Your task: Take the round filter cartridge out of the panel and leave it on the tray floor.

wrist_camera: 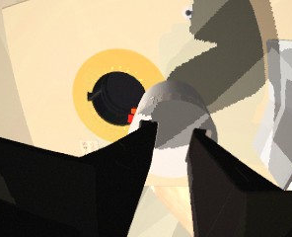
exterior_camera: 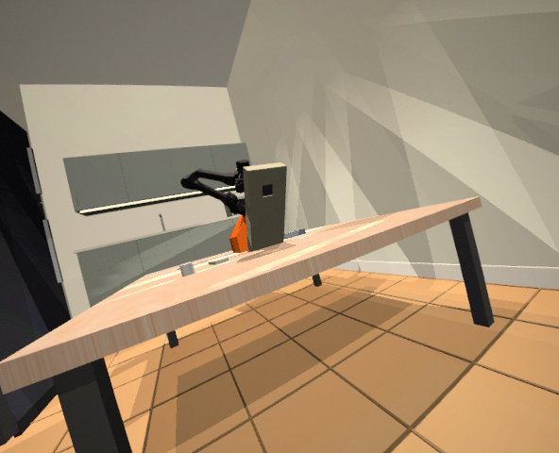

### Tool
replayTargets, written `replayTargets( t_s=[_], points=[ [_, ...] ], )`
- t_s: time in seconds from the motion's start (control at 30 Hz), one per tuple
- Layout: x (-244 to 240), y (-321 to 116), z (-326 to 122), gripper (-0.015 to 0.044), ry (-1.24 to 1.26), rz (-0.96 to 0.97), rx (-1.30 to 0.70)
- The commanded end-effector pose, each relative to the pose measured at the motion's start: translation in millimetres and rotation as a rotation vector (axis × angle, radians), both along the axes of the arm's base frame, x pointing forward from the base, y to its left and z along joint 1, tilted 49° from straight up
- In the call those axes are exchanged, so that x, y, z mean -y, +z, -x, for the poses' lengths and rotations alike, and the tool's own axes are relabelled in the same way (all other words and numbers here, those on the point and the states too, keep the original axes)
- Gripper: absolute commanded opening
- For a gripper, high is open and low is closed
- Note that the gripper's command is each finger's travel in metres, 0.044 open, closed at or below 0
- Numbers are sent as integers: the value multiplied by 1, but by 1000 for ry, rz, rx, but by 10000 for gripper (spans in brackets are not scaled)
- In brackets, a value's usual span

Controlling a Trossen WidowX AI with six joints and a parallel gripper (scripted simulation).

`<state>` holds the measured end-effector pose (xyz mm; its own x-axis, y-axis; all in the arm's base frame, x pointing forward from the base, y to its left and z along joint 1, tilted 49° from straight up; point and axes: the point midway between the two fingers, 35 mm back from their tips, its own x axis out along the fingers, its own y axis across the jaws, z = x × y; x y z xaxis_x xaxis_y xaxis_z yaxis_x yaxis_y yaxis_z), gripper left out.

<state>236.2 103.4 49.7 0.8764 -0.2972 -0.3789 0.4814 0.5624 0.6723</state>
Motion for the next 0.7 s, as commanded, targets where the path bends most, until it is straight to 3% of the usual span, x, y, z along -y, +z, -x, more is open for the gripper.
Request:
replayTargets(
  t_s=[0.0,0.27,0.4,0.67],
  points=[
    [10,-7,5,0,5,-6,1],
    [27,-18,15,0,5,-5,1],
    [23,-16,12,96,0,3,-1],
    [23,-16,12,96,0,3,-1]
  ],
)
